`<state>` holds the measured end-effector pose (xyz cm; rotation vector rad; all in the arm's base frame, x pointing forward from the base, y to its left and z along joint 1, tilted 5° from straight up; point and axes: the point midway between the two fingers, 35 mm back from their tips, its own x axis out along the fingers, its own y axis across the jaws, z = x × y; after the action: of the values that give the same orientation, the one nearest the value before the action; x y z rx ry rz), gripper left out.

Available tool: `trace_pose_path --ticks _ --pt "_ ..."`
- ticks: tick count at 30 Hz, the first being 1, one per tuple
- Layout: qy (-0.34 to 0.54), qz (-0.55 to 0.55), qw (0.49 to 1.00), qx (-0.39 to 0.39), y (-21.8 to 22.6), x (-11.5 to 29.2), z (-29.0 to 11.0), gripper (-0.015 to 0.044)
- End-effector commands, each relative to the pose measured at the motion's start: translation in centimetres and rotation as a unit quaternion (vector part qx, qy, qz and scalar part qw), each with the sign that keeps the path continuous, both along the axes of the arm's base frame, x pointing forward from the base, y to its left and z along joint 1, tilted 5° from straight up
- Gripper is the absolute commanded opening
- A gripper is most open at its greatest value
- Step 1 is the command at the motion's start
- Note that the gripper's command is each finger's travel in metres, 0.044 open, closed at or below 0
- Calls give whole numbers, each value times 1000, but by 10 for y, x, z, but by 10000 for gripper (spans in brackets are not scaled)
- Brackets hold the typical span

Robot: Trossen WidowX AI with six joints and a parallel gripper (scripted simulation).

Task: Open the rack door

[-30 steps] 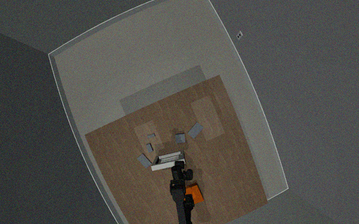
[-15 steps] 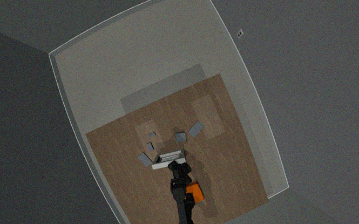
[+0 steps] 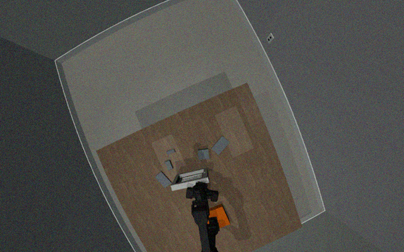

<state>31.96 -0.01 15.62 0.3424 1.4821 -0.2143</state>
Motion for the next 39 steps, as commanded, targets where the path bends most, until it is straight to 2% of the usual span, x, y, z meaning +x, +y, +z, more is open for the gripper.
trace_pose_path --ticks 1,10,19,28,39 --pt "-8 109 994 -8 0 0 0 292" --pt "-23 325 945 -26 0 0 0 292" --pt "-37 525 849 -42 0 0 0 292" --pt "-49 698 712 -57 0 0 0 292" --pt "-60 861 500 -71 0 0 0 292"
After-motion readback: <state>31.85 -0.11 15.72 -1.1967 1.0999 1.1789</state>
